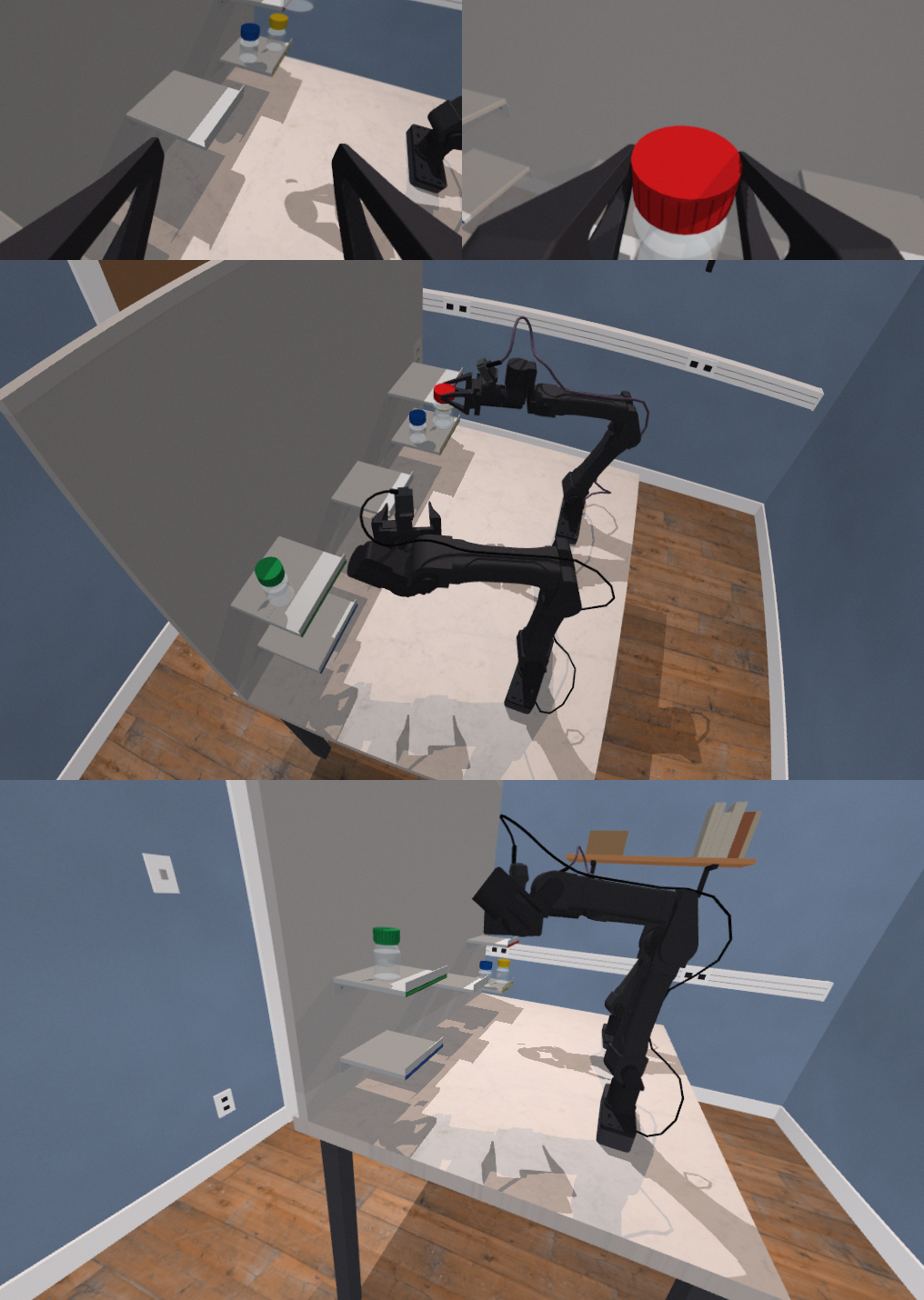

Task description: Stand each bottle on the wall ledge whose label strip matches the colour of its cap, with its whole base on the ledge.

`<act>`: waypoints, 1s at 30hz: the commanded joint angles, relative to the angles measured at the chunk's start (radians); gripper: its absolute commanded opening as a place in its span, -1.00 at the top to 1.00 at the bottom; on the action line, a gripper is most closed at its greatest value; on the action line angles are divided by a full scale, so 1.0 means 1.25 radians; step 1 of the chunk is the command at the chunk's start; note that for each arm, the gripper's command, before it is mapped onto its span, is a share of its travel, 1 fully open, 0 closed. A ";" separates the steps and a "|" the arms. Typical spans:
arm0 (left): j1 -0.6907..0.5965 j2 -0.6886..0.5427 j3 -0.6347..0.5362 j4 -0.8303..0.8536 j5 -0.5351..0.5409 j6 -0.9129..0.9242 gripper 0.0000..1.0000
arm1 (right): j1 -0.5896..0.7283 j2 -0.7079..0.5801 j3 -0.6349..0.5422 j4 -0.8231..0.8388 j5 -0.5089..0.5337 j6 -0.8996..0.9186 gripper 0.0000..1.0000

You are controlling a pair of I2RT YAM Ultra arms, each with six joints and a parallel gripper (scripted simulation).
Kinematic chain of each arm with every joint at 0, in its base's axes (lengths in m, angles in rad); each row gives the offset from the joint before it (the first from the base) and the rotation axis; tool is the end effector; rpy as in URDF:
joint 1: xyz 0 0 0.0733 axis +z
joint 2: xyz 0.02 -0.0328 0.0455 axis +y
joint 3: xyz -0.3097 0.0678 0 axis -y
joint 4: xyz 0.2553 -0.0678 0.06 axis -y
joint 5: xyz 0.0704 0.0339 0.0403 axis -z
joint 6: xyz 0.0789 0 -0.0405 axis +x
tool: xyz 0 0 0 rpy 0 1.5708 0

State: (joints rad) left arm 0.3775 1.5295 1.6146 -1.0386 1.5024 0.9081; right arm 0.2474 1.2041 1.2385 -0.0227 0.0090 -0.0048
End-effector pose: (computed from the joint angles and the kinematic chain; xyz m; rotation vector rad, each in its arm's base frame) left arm 0.3077 0.0385 0.4478 0.8991 1.4512 -0.9103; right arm 0.3018 0.0766 0.4782 -0.1894 1.5505 0.1843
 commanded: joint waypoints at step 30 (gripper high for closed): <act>0.002 0.003 0.031 -0.014 0.019 0.009 -0.77 | -0.526 0.085 0.082 0.004 -0.383 -0.003 0.00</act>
State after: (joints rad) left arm 0.3775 1.5295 1.6146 -1.0416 1.5024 0.9108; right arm -0.4320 1.3468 1.3331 -0.0559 -0.5713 -0.0277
